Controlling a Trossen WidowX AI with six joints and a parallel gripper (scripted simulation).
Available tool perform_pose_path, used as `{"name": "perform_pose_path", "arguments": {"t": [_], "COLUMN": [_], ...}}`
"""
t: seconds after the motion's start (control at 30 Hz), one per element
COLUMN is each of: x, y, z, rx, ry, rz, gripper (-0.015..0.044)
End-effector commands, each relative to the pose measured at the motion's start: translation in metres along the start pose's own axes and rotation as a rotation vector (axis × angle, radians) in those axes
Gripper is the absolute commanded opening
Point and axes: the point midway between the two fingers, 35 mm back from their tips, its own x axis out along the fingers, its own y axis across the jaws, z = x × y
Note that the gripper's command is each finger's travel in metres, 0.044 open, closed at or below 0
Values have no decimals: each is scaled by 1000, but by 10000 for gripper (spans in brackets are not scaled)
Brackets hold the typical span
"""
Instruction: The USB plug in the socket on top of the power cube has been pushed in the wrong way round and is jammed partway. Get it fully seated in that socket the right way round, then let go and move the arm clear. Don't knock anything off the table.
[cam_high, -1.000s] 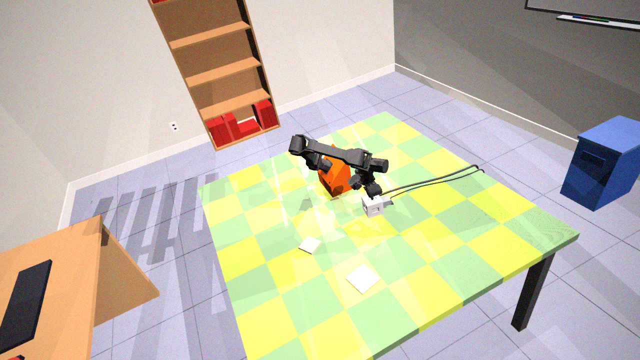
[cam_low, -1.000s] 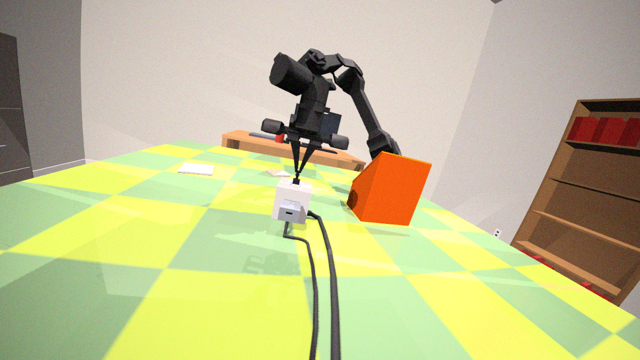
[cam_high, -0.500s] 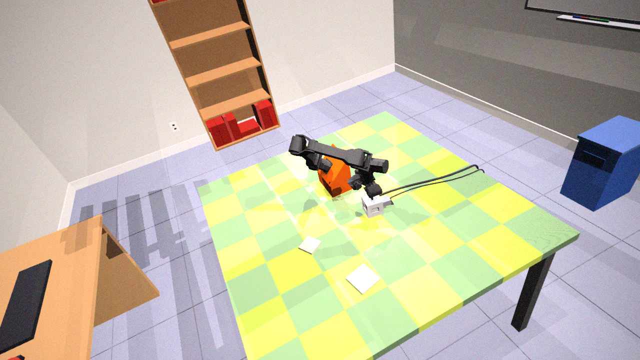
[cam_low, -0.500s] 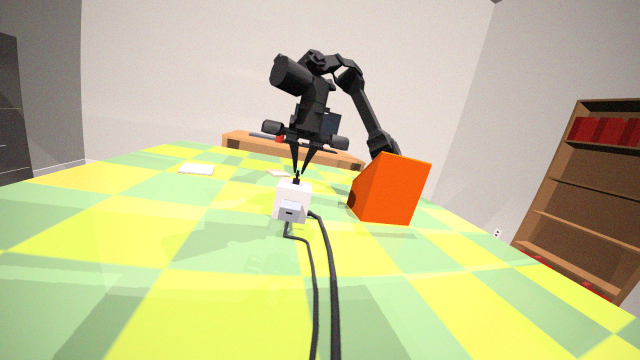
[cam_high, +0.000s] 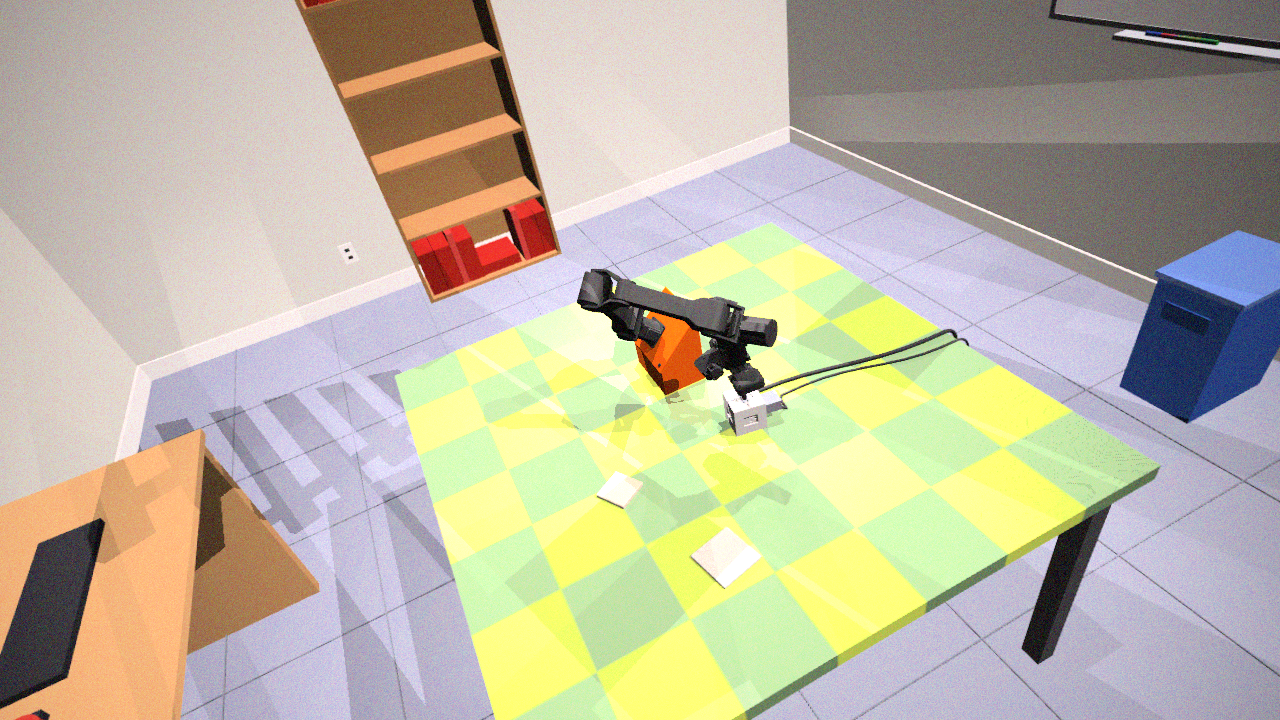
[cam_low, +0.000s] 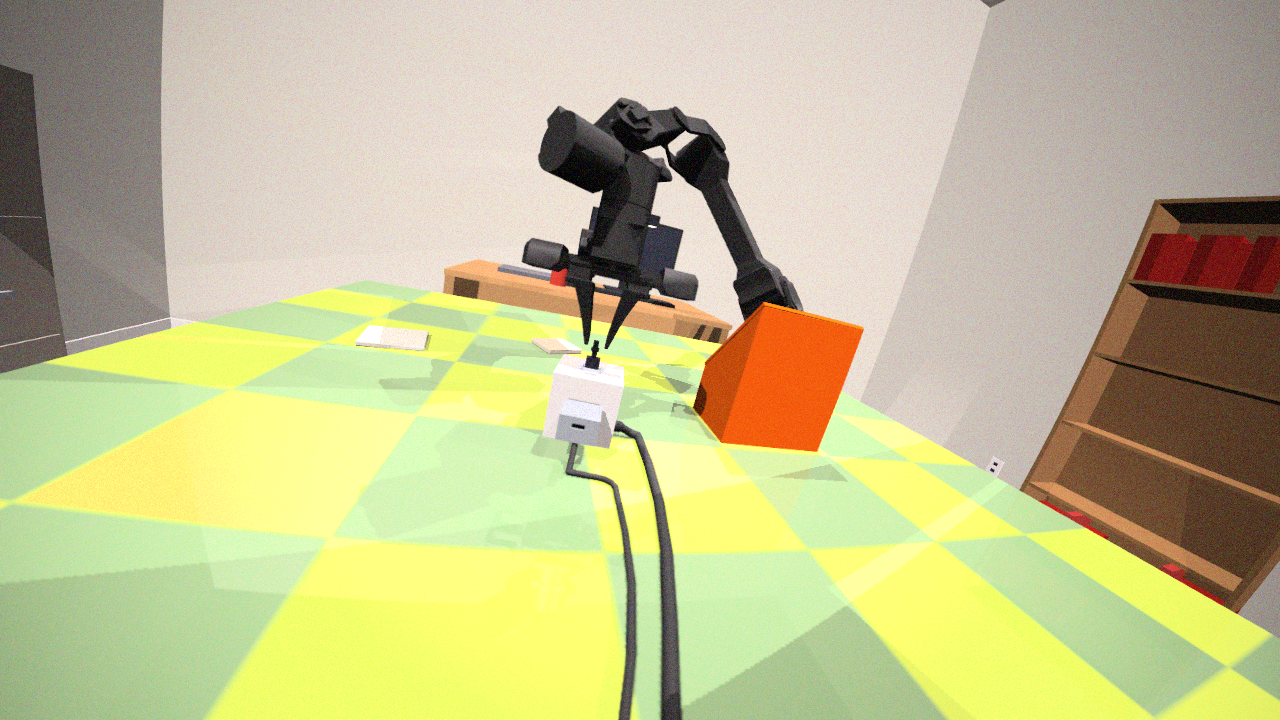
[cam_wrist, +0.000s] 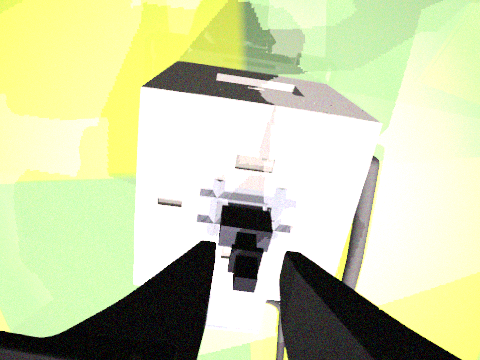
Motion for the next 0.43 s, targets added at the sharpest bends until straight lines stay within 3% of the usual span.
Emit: {"name": "perform_pose_path", "arguments": {"t": [0.0, 0.4], "x": [0, -11], "y": [0, 0], "z": [0, -1], "rx": [-1, 0], "ry": [0, 0], "rz": [1, 0], "gripper": [95, 95]}}
